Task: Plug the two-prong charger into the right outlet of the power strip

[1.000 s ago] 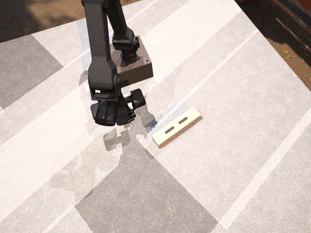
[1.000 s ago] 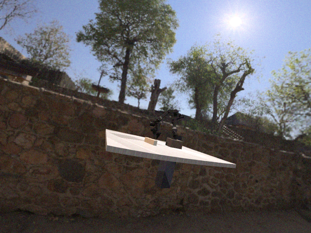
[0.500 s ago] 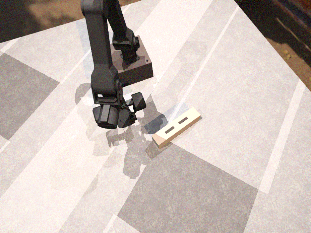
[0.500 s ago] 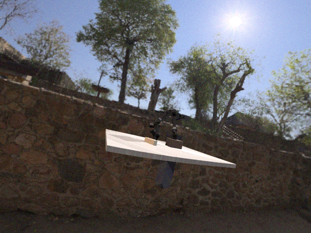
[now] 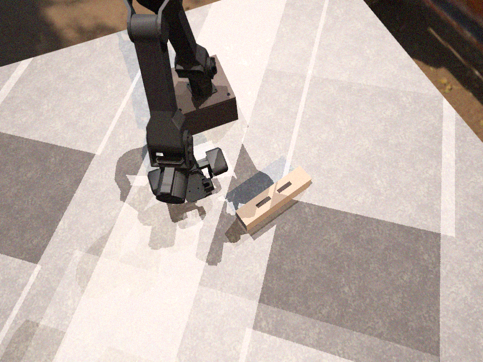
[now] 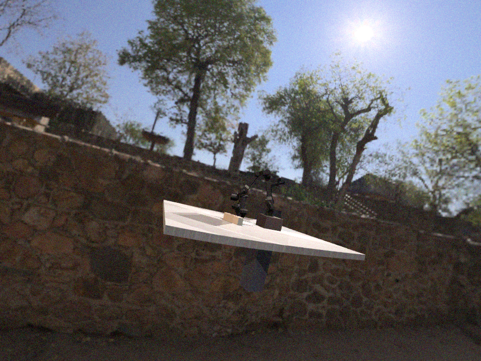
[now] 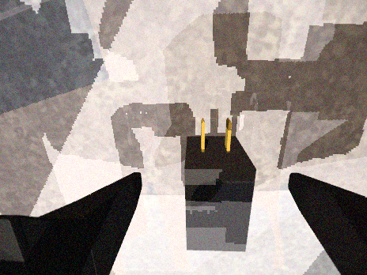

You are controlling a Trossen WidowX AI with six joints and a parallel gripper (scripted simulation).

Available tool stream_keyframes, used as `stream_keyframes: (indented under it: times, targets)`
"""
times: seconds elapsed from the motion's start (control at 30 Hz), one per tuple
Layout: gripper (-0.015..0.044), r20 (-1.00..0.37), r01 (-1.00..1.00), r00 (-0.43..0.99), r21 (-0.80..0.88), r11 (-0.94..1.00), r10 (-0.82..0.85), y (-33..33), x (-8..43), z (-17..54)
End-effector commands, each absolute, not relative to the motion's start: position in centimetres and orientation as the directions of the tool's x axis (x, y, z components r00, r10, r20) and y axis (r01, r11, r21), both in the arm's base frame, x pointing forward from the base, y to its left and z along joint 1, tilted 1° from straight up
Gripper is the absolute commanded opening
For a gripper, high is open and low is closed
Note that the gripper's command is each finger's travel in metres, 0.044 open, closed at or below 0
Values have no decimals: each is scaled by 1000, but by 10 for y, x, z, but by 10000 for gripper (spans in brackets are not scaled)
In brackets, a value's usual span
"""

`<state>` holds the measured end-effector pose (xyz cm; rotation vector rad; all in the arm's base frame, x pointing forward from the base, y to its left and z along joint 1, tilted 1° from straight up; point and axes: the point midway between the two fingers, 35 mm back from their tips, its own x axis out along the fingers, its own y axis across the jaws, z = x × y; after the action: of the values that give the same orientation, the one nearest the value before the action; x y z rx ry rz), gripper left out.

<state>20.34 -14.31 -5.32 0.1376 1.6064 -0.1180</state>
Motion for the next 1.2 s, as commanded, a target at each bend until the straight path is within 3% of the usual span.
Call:
stream_keyframes:
  times: [0.0, 0.03, 0.4, 0.63, 0.77, 1.17]
  targets:
    - [440, -999, 163, -46, 10, 987, 18, -142, 201, -57]
    - [440, -999, 163, -46, 10, 987, 18, -142, 201, -57]
    - [151, -999, 161, -40, 10, 987, 17, -143, 203, -55]
    - [105, -999, 161, -40, 10, 987, 17, -143, 203, -55]
    - [0, -999, 162, -40, 10, 987, 17, -143, 203, -49]
    - [0, -999, 163, -45, 10, 987, 17, -142, 199, -8]
